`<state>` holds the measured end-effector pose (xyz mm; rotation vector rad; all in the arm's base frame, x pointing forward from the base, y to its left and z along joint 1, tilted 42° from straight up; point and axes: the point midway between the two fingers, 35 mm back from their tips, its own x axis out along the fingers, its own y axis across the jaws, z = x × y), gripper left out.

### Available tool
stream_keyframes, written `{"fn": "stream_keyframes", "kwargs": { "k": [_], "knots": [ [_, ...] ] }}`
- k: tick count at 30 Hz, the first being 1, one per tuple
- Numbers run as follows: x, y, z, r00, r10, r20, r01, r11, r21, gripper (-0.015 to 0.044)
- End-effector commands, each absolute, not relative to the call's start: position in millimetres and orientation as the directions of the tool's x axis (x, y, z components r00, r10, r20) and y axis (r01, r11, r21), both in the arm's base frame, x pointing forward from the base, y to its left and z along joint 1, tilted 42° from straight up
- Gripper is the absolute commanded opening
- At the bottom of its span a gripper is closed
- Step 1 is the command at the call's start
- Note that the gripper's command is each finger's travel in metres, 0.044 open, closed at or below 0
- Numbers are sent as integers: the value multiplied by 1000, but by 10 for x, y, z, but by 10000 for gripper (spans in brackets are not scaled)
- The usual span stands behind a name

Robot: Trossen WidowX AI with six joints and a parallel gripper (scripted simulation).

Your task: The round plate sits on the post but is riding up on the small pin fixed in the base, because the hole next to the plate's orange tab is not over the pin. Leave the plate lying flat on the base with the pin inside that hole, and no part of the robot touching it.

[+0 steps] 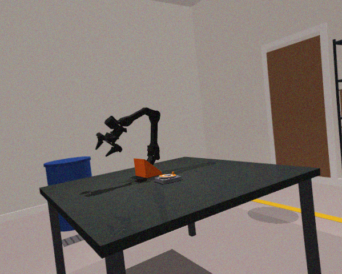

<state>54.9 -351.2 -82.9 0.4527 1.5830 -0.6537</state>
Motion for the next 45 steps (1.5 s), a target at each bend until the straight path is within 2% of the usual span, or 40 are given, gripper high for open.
{"fn": "stream_keyframes", "kwargs": {
  "k": [1, 8, 11, 15, 19, 24, 29, 45],
  "knots": [
    [584, -3501, -824, -115, -85, -990, 631, 763, -139, 374],
    [1767, -2843, -579, 59, 87, -994, 433, 896, 104, 190],
    [1989, -2630, -505, 83, 139, -987, 381, 911, 160, 111],
    [2495, -1952, -270, 112, 294, -949, 234, 920, 313, 6],
    [2719, -1475, -100, 103, 397, -912, 148, 901, 409, 0],
    [2935, -455, 294, 21, 590, -807, 6, 807, 590, 0],
    [2956, 14, 496, -41, 664, -747, -39, 746, 665, 0],
    [2969, 363, 150, -44, 669, -742, -41, 740, 671, 0]
  ]
}}
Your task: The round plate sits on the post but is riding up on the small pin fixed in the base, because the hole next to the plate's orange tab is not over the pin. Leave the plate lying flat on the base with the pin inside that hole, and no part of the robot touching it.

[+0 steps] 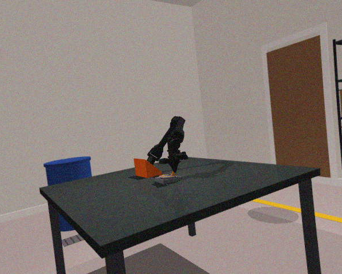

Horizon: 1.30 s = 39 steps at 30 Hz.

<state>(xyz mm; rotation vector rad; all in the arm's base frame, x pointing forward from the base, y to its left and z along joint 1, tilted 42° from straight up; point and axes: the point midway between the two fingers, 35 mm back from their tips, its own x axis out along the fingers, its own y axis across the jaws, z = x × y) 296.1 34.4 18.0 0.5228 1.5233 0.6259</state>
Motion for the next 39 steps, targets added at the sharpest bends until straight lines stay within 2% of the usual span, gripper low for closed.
{"fn": "stream_keyframes", "kwargs": {
  "k": [1, 39],
  "knots": [
    [2967, 363, 150, -44, 669, -742, -41, 740, 671, 0],
    [2602, 308, 117, -46, 669, -742, -40, 741, 671, 0]
  ]
}}
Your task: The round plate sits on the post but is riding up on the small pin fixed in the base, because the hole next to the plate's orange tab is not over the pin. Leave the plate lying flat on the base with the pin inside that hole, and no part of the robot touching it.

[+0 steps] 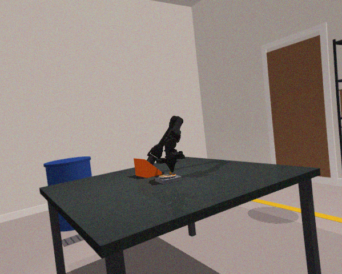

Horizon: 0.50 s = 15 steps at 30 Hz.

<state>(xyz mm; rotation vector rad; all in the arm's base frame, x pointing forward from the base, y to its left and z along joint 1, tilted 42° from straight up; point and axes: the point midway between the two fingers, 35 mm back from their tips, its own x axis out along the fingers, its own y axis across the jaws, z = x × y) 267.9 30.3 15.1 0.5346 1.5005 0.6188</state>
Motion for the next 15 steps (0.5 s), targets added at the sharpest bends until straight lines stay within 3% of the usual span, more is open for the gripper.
{"fn": "stream_keyframes", "kwargs": {
  "k": [1, 15],
  "knots": [
    [2598, 305, 117, -46, 669, -742, -40, 741, 671, 0],
    [2524, 269, 90, -46, 669, -742, -39, 741, 670, 0]
  ]
}}
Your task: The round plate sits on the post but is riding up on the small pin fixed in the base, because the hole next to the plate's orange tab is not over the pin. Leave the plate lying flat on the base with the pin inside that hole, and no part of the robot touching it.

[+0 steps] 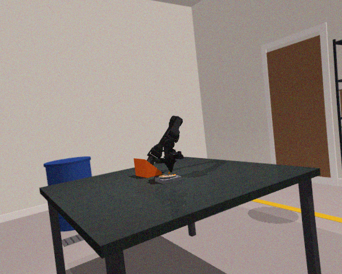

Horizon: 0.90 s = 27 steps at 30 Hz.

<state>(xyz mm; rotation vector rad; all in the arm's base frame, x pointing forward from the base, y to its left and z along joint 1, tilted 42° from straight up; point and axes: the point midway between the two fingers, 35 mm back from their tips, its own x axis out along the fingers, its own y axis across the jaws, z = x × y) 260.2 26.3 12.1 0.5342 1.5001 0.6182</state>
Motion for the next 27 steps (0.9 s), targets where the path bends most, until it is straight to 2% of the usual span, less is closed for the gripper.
{"fn": "stream_keyframes", "kwargs": {
  "k": [1, 27],
  "knots": [
    [2517, 266, 87, -46, 669, -742, -39, 741, 670, 0],
    [2382, 122, -33, -46, 668, -743, -39, 742, 670, 0]
  ]
}}
